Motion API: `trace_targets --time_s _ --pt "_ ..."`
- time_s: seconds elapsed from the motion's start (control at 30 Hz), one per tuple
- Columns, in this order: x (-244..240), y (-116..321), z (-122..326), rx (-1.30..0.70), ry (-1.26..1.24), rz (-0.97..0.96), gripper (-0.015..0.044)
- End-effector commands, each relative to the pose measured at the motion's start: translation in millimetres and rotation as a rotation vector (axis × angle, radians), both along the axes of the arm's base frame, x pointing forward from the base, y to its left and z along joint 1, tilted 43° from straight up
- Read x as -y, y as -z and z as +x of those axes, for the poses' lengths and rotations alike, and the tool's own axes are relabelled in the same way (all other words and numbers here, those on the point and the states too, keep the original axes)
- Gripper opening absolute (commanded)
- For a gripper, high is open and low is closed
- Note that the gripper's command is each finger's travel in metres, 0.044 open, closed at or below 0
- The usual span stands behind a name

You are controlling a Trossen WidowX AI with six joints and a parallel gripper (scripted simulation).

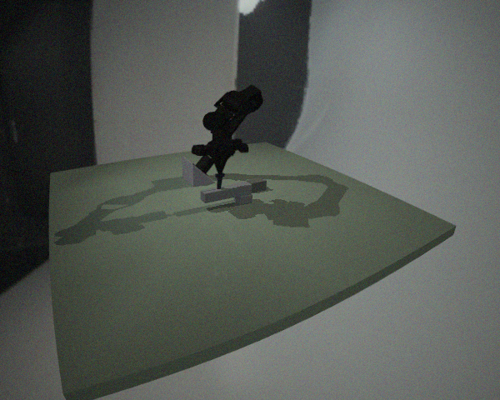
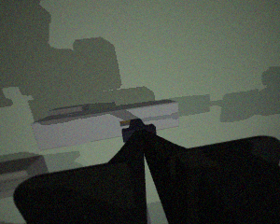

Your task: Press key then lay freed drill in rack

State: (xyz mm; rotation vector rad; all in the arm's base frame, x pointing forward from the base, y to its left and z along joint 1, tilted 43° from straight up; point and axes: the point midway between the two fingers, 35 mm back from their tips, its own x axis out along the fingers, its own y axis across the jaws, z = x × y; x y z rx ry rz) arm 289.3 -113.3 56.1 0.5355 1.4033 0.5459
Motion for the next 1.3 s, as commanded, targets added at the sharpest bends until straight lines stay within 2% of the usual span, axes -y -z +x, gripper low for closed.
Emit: trace_targets --time_s 0.0,0.43,0.77,0.87,0.93,1.0,1.1,1.27 --pt "-21 15 -3 -0.052 -0.041 0.04 0.0" --pt "-23 17 -2 -0.052 -0.041 0.04 0.0" --pt "34 -39 -3 -0.053 0.025 0.02 0.0262" --pt "35 -40 -3 -0.053 0.026 0.02 0.0341" --pt "19 -37 3 0.018 -0.043 0.007 0.0394" --pt "-11 -44 10 0.184 -0.249 -0.016 0.044" --pt "-63 -56 13 0.465 -0.592 -0.043 0.044" --pt "-121 -66 6 0.795 -0.979 -0.053 0.044"
